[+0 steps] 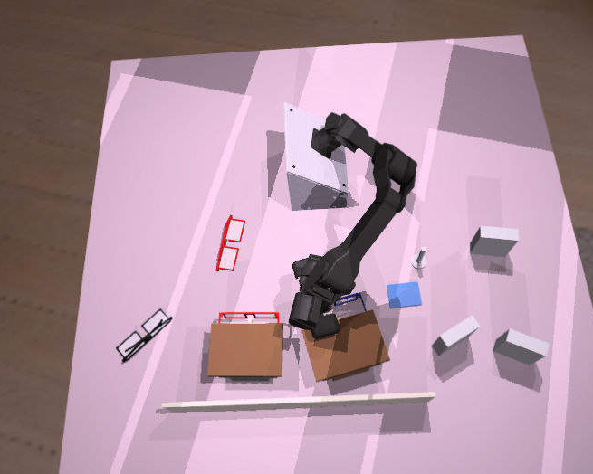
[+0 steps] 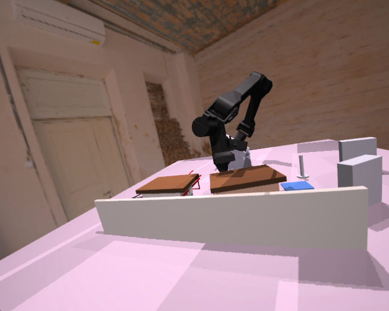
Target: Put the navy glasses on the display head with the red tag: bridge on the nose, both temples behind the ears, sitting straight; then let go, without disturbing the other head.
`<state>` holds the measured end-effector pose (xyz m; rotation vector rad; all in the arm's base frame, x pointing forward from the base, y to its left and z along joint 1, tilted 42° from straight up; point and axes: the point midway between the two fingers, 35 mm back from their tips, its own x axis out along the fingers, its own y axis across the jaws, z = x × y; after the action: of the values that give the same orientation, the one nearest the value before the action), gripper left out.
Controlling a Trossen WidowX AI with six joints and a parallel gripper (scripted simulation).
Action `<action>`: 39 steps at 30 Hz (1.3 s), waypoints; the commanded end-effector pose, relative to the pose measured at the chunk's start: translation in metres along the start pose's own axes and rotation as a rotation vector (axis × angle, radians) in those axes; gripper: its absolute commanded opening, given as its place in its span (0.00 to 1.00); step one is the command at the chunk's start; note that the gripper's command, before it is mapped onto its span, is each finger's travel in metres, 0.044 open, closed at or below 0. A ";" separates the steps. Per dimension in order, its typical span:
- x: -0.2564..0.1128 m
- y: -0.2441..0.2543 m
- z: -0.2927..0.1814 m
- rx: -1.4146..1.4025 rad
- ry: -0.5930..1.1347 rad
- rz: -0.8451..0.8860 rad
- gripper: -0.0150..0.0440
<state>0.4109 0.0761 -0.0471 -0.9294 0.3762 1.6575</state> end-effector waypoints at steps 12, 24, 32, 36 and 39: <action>-0.001 -0.017 0.000 0.001 -0.005 -0.006 0.25; -0.001 -0.019 0.000 0.001 -0.005 -0.006 0.25; 0.001 -0.018 0.000 0.001 -0.005 -0.004 0.25; 0.001 -0.018 0.000 0.001 -0.005 -0.004 0.25; 0.002 -0.018 0.000 0.001 -0.005 -0.004 0.25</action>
<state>0.4274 0.0821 -0.0441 -0.9302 0.3729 1.6582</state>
